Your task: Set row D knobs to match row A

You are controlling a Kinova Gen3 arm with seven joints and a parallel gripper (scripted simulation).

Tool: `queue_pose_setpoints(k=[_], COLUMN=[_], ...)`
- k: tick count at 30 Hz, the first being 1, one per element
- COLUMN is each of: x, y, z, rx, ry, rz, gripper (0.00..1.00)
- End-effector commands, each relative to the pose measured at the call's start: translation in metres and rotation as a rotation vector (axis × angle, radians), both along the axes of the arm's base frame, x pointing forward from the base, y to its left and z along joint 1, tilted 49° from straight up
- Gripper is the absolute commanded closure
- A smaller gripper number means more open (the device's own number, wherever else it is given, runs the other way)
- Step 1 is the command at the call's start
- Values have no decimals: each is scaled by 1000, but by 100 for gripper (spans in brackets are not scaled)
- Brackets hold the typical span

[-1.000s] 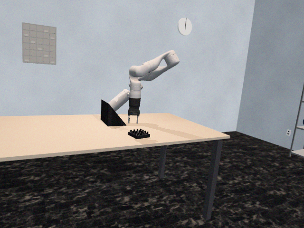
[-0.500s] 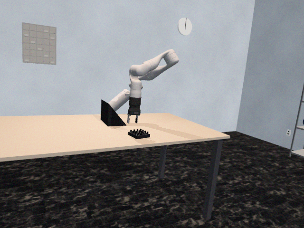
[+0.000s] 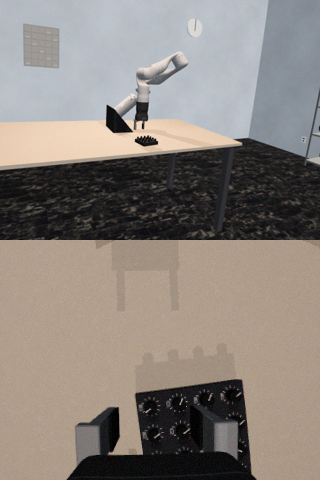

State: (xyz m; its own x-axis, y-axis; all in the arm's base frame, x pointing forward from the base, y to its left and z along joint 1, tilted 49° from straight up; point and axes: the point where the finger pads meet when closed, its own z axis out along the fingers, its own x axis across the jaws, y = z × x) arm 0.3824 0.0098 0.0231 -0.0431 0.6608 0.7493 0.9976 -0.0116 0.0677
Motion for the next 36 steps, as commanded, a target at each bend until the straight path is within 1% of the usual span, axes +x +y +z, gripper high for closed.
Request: queue_pose_setpoints(k=[1, 13, 14, 36], x=[1, 2, 2, 2], y=[-5, -5, -5, -5], z=[-1, -1, -1, -1], rx=[-11, -12, -12, -12], ry=[-23, -32, -32, -32], rz=[15, 22, 22, 22], gripper=[0, 0, 54, 54])
